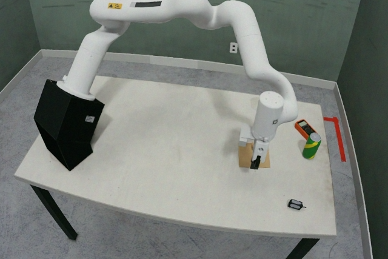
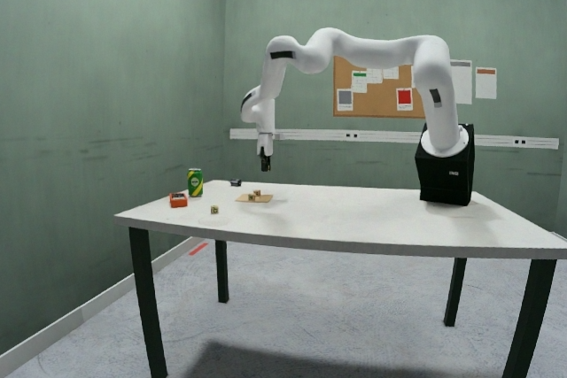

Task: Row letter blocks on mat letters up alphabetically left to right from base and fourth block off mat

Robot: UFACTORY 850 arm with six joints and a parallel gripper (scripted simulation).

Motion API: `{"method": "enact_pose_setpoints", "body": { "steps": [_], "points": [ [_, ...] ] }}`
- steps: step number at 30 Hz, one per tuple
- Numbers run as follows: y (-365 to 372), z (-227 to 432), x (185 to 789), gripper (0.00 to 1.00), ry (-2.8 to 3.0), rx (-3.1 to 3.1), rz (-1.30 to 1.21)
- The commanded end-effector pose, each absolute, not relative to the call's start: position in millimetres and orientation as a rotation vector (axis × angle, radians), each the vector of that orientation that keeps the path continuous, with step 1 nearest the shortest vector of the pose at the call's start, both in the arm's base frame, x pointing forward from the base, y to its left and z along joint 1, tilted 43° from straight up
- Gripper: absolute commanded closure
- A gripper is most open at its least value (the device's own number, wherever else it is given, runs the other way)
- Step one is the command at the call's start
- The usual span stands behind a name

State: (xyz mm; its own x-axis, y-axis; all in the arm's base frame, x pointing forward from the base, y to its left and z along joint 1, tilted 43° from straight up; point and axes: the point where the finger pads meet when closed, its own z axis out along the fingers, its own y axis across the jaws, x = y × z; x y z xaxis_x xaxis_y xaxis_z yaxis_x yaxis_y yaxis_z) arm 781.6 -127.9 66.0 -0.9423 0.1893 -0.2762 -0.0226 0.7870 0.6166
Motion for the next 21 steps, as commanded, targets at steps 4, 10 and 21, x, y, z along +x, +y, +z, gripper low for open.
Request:
{"method": "enact_pose_setpoints", "body": {
  "steps": [4, 10, 21],
  "points": [
    [-115.3, 79.6, 783.9, 0.77, 2.591, -0.158, 0.844],
    [-106.0, 87.8, 784.8, 0.77, 2.543, -0.342, 0.791],
    [-86.5, 105.0, 785.9, 0.77, 2.41, -0.709, 0.673]
  ]
}}
